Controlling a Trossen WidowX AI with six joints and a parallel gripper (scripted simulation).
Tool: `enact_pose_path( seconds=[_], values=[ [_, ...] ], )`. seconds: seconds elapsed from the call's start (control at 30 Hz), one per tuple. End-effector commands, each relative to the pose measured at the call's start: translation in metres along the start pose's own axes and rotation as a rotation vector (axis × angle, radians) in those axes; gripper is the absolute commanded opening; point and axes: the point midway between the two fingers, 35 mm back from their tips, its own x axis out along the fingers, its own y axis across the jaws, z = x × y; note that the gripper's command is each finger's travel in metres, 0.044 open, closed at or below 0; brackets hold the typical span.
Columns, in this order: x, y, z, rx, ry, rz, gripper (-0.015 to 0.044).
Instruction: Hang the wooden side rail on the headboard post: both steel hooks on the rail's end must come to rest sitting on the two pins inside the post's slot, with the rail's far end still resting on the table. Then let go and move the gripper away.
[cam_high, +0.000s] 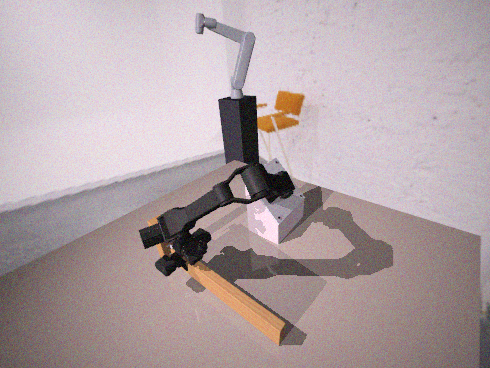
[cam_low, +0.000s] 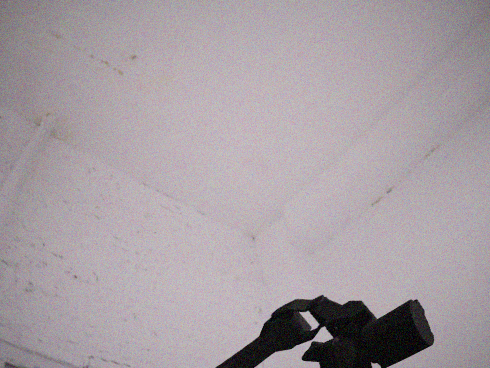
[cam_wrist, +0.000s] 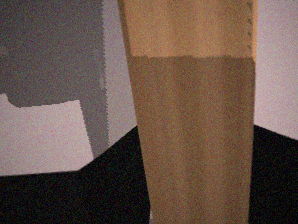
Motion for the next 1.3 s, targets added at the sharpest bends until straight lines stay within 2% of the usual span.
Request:
enact_pose_path(
  seconds=[0.0,1.27],
  values=[
    [-0.0055,-0.0045,-0.0038,0.0,0.005,-0.016,0.0],
    [-0.003,-0.0019,-0.0079,0.0,0.005,-0.016,0.0]
  ],
)
